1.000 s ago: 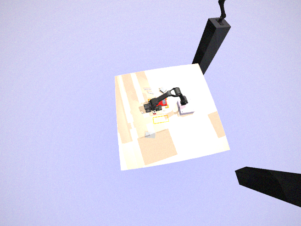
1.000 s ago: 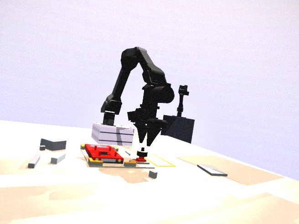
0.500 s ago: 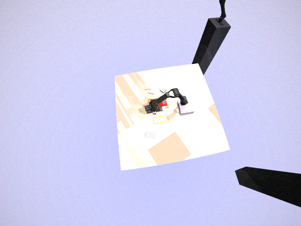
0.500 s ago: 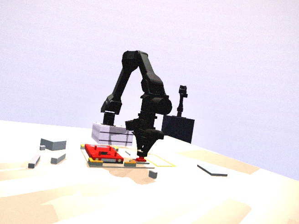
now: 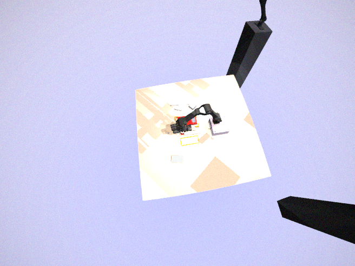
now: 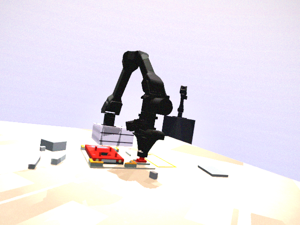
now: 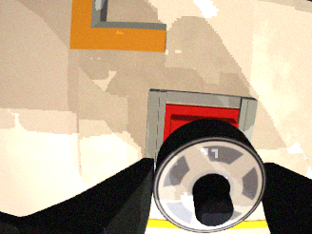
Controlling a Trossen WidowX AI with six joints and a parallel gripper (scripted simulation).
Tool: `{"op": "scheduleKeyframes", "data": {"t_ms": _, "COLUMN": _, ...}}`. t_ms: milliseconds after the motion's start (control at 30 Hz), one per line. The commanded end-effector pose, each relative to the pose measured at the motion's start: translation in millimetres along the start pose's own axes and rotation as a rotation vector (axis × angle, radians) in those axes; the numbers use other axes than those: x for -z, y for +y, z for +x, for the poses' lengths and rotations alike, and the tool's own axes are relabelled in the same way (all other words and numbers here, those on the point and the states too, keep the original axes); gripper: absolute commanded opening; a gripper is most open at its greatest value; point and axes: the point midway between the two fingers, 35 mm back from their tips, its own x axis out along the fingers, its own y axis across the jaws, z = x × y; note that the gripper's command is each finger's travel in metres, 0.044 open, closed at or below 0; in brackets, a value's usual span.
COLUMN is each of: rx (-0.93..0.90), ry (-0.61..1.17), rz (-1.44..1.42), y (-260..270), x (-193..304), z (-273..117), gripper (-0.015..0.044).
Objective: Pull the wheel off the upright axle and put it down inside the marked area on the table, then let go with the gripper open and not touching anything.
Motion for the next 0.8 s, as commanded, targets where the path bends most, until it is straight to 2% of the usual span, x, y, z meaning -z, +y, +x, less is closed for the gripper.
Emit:
{"op": "scheduleKeyframes", "data": {"t_ms": 0, "rx": -0.001, "ry": 0.0, "rz": 0.0, "y": 0.2, "x": -0.1, "z": -2.0, "gripper": 0.0}}
{"op": "scheduleKeyframes", "data": {"t_ms": 767, "rx": -0.003, "ry": 0.001, "rz": 0.001, "y": 0.5, "x": -0.1, "z": -9.6, "gripper": 0.0}}
